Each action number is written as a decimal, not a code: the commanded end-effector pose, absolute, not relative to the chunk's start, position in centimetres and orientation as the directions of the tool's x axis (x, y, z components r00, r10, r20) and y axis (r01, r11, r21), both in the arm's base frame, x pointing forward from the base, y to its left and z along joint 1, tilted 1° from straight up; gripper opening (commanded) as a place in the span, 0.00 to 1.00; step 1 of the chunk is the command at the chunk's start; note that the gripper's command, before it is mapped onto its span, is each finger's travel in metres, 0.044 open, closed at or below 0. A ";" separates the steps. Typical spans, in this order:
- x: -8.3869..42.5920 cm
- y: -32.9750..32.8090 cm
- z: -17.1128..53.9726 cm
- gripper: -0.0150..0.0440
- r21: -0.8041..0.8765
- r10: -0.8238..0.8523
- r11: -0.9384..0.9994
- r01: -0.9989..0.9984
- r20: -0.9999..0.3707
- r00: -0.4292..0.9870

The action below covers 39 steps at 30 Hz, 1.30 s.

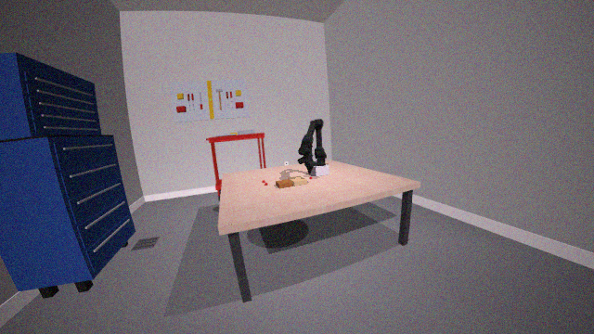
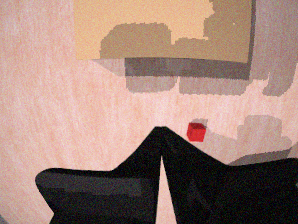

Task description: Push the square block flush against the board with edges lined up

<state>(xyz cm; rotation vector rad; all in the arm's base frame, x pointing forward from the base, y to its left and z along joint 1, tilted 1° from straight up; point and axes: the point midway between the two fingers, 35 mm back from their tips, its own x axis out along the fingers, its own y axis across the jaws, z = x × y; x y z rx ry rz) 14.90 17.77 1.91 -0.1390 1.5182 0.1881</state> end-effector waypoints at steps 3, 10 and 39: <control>15.2 18.1 2.5 0.25 0.020 0.028 0.979 -0.205 -0.999 0.039; 17.0 20.2 2.4 0.25 0.021 0.030 0.979 -0.205 -0.999 0.041; 20.0 21.1 -2.7 0.25 0.021 0.030 0.979 -0.205 -0.999 0.043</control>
